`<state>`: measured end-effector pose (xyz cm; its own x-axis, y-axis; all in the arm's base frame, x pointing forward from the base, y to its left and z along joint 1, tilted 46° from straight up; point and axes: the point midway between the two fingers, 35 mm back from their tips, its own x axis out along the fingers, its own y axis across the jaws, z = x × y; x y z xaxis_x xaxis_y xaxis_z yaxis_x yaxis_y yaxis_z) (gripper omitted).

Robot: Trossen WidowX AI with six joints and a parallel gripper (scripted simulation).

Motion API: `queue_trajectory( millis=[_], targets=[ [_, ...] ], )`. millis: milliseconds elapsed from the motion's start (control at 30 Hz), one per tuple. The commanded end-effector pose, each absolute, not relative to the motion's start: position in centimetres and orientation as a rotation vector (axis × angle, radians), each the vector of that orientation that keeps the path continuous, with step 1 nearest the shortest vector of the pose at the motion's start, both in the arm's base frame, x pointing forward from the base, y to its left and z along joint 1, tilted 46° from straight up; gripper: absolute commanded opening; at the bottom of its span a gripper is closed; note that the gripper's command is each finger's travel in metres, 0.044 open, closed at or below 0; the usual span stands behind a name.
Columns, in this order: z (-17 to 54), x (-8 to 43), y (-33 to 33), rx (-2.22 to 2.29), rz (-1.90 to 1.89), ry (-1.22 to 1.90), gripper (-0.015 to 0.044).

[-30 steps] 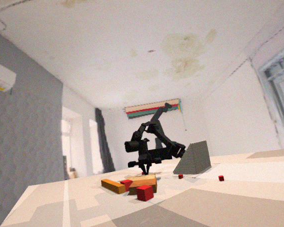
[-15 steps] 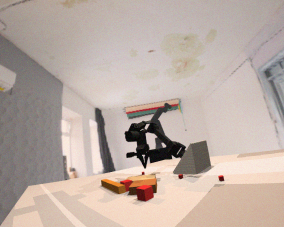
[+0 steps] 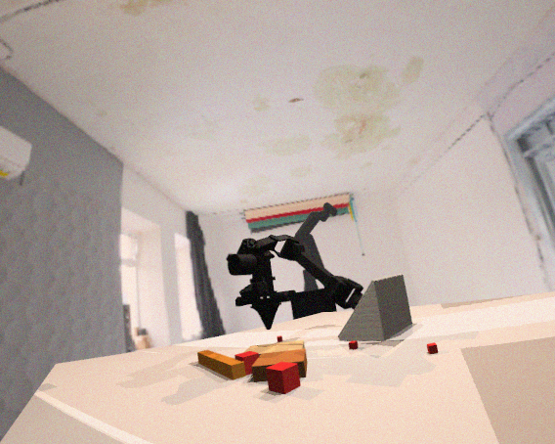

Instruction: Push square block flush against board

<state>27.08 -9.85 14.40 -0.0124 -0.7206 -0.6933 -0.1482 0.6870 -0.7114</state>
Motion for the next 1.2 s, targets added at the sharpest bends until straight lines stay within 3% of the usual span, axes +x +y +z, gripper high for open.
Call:
queue_trajectory(
  millis=[0, 1167],
  targets=[
    [14.4, 28.2, -10.0, -0.643, -0.616, 1.51, 0.0],
    [15.1, 38.1, -11.7, 0.255, -1.315, 0.909, 0.0]
  ],
)
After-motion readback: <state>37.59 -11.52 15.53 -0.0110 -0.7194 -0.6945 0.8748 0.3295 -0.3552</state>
